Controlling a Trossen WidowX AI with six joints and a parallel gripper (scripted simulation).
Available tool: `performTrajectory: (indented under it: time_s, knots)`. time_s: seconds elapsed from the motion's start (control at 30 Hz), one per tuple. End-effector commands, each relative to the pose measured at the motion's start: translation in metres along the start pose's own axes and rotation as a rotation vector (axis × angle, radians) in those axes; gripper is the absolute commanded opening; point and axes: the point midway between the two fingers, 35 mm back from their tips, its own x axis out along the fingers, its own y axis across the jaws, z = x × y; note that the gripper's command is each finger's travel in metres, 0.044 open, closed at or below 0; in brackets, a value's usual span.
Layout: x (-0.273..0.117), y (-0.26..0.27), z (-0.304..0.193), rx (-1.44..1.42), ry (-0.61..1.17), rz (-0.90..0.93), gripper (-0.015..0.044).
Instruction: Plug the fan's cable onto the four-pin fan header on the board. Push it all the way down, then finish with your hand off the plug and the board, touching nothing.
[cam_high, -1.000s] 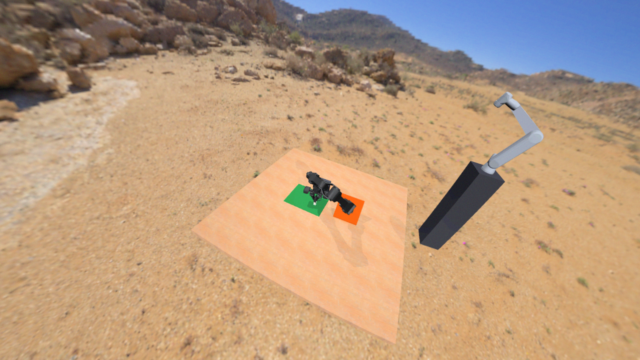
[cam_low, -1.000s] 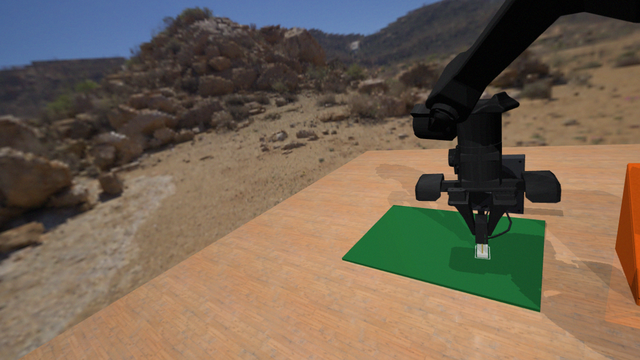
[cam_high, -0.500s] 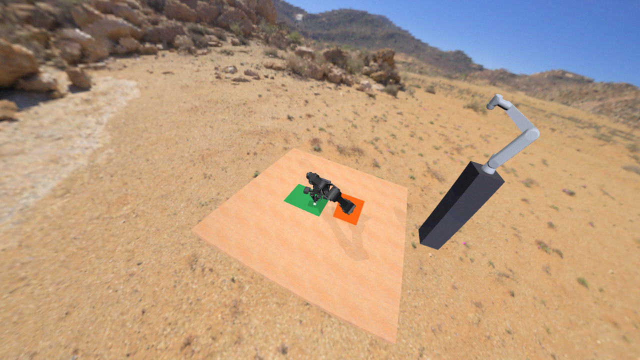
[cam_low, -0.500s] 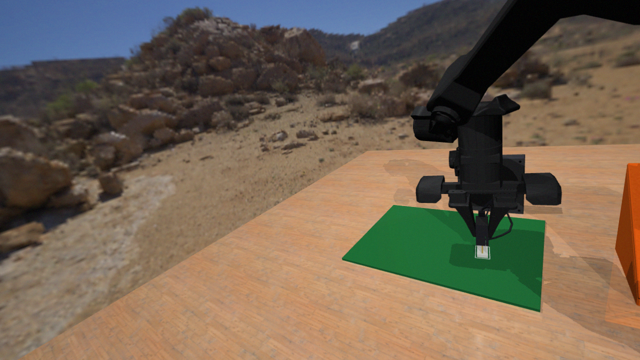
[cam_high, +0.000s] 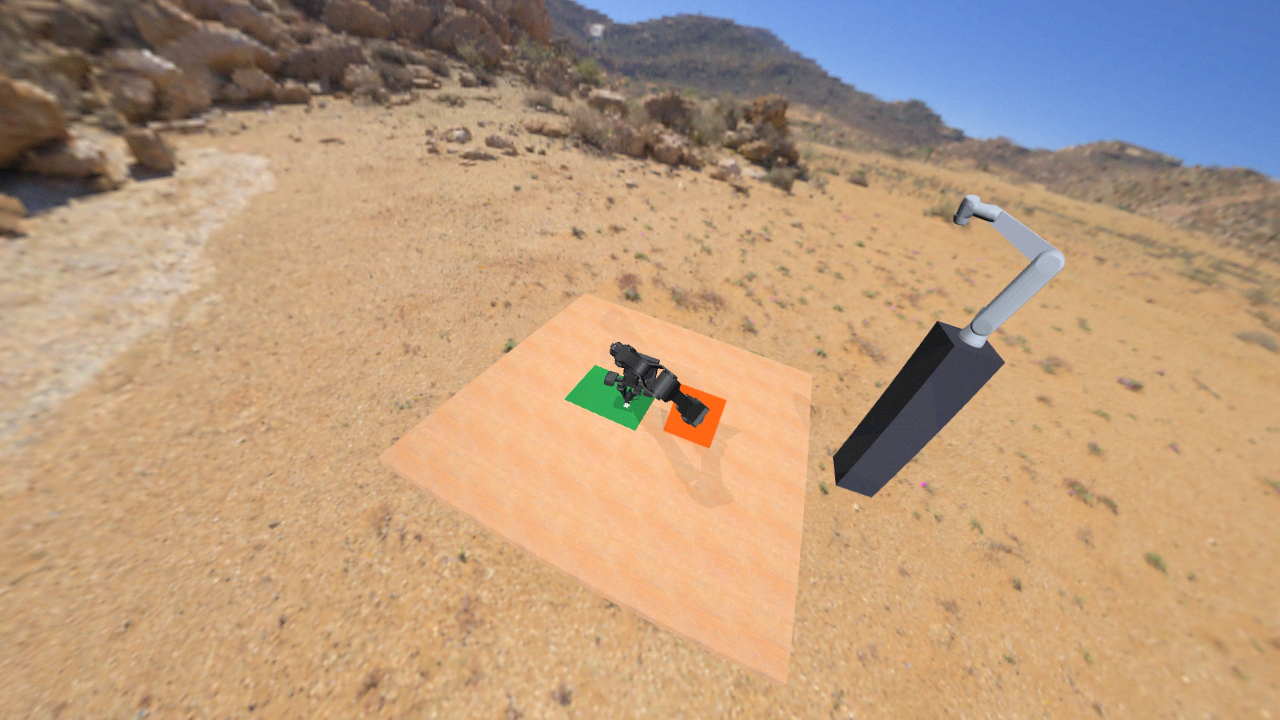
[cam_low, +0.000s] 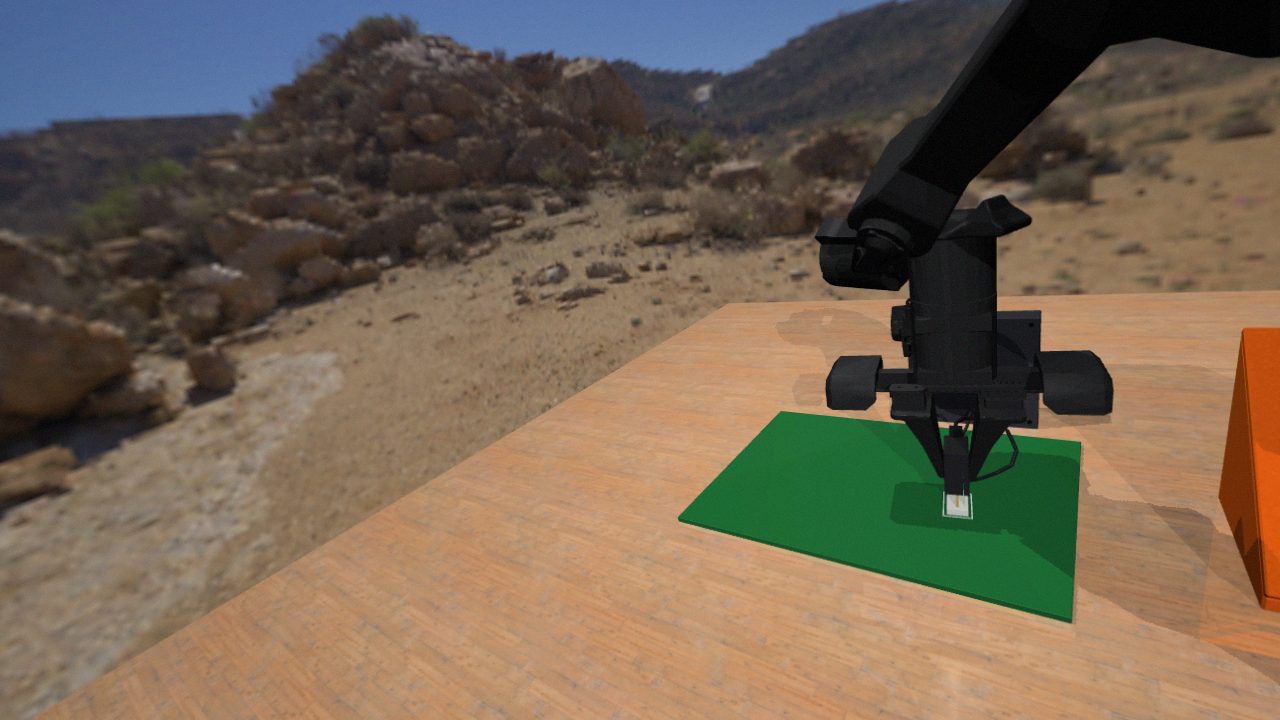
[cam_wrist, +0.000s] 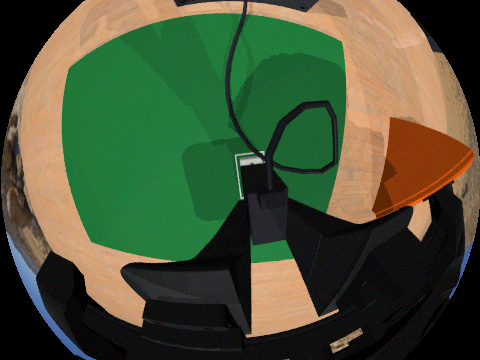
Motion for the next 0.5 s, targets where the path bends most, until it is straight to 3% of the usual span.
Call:
performTrajectory:
  time_s: [0.0, 0.47]
  knots:
    - [0.0025, 0.0004, -0.0006, 0.003, 0.004, 0.003, 0.0]
    - [0.0112, 0.0004, -0.0007, 0.003, 0.005, 0.003, 0.0]
